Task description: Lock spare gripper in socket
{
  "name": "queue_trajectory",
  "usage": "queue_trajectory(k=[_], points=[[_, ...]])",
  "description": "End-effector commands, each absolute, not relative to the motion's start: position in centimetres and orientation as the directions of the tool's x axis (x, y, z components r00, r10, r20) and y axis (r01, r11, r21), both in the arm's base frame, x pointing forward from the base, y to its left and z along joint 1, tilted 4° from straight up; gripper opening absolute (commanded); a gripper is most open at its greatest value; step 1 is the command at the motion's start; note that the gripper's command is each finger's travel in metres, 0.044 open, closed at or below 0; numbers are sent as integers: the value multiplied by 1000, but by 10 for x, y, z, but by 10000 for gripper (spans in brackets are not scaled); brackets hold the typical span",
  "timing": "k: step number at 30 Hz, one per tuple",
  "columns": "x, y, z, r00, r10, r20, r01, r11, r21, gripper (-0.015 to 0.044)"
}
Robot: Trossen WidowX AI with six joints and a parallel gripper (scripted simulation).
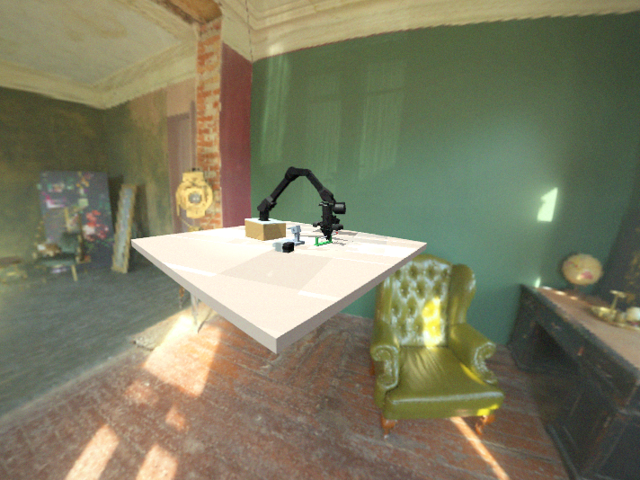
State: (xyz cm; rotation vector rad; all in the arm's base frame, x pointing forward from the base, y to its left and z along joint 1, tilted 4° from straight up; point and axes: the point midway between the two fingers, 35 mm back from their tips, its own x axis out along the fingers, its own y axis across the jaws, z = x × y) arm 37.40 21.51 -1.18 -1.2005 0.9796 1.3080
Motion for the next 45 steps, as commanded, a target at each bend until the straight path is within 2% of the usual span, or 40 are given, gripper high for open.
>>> queue_trajectory(k=[1, 36, 45], points=[[374, 215, -12, 66, 163, -984, -991, -102, -84, 0], [363, 208, 12, 27, 147, -989, -994, -104, -43, 0], [371, 182, 17, 28, 144, -989, -993, -105, -43, 0]])
